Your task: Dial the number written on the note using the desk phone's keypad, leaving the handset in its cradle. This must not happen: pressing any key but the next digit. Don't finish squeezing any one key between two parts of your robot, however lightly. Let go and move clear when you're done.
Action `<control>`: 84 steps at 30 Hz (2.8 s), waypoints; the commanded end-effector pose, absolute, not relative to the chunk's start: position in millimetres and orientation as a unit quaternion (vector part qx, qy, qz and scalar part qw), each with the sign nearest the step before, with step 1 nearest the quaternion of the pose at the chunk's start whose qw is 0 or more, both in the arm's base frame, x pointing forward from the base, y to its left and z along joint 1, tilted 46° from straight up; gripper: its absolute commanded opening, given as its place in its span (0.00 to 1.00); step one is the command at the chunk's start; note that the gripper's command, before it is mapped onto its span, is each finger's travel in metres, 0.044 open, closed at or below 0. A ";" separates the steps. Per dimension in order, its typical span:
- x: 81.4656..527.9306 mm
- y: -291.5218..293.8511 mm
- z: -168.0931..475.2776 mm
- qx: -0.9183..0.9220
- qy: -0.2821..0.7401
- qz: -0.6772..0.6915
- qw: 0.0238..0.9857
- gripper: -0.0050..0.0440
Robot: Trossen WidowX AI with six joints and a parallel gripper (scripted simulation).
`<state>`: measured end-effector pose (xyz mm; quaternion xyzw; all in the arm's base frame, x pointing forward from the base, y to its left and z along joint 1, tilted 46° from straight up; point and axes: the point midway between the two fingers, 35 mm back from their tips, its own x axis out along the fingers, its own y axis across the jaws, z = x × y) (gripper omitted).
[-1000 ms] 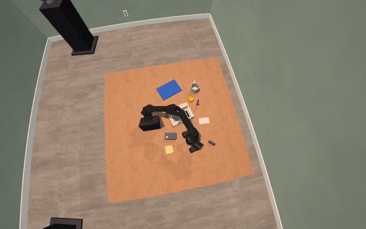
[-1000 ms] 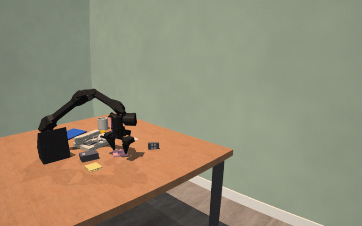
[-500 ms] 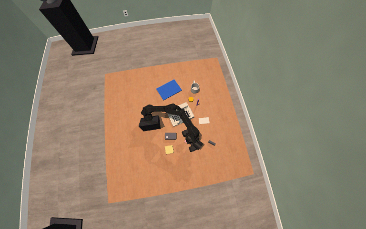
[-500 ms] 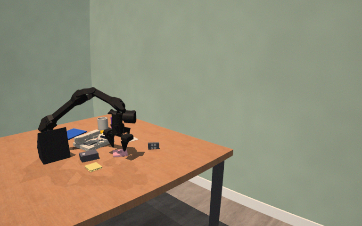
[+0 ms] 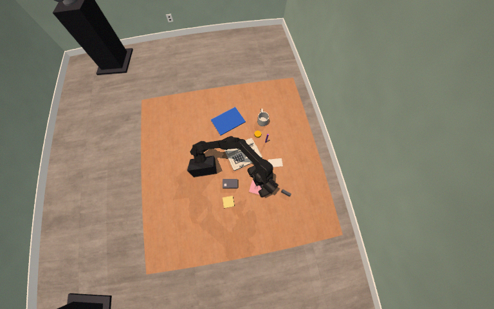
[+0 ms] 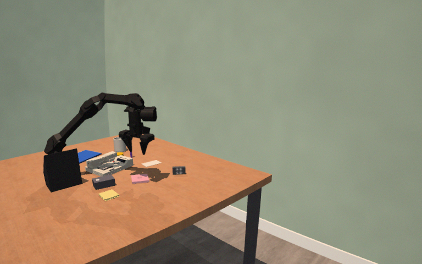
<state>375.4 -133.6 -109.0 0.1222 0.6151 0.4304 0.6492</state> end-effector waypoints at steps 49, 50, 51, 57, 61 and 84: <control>261.8 6.3 42.6 -0.366 0.142 0.739 0.548 0.08; 262.4 16.3 32.6 -0.367 0.143 0.739 0.547 0.06; 262.0 29.6 20.2 -0.367 0.143 0.738 0.547 0.05; 254.3 59.8 -4.1 -0.359 0.145 0.742 0.547 0.00; 256.5 61.3 -6.7 -0.365 0.141 0.739 0.548 0.00; 253.2 79.5 -24.7 -0.365 0.141 0.739 0.548 0.00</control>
